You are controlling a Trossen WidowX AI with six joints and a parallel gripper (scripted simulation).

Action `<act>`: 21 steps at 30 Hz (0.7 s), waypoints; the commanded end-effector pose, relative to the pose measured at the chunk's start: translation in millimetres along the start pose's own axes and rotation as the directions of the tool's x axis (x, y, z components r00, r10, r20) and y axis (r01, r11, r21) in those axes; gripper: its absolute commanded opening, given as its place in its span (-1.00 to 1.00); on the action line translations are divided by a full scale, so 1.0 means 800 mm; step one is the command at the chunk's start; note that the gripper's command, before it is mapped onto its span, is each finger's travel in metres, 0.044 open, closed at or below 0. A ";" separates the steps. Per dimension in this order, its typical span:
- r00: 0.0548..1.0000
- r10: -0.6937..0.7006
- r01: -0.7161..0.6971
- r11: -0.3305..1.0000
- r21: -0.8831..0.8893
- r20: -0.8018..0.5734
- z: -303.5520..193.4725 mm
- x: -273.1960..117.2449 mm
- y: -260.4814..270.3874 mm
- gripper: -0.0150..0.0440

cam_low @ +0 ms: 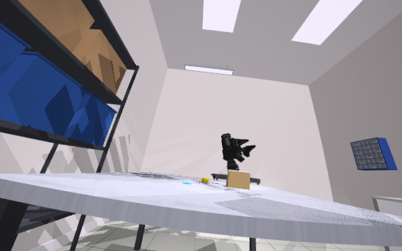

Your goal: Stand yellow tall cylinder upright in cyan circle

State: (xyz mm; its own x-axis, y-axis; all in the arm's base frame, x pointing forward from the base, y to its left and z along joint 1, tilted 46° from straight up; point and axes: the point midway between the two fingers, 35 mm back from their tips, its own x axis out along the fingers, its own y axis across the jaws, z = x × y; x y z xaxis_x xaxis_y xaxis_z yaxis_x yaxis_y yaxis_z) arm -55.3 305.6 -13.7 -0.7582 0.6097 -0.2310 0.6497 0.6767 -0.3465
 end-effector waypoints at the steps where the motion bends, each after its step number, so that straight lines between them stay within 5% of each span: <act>1: 1.000 0.007 -0.007 1.000 -0.002 0.002 0.000 0.000 0.002 0.78; 4: 0.994 0.105 -0.104 0.994 -0.037 0.028 0.001 -0.006 0.032 0.56; 13: 0.880 0.433 -0.399 0.897 -0.189 0.198 0.011 -0.056 0.134 0.56; 21: 0.681 0.606 -0.497 0.795 -0.348 0.411 0.024 -0.132 0.189 0.56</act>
State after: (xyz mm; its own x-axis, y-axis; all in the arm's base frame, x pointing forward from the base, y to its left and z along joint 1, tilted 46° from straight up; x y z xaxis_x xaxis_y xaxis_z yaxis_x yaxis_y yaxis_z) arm 89.3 345.0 -56.4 -0.2545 0.7147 -0.6514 0.9181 0.3903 0.0695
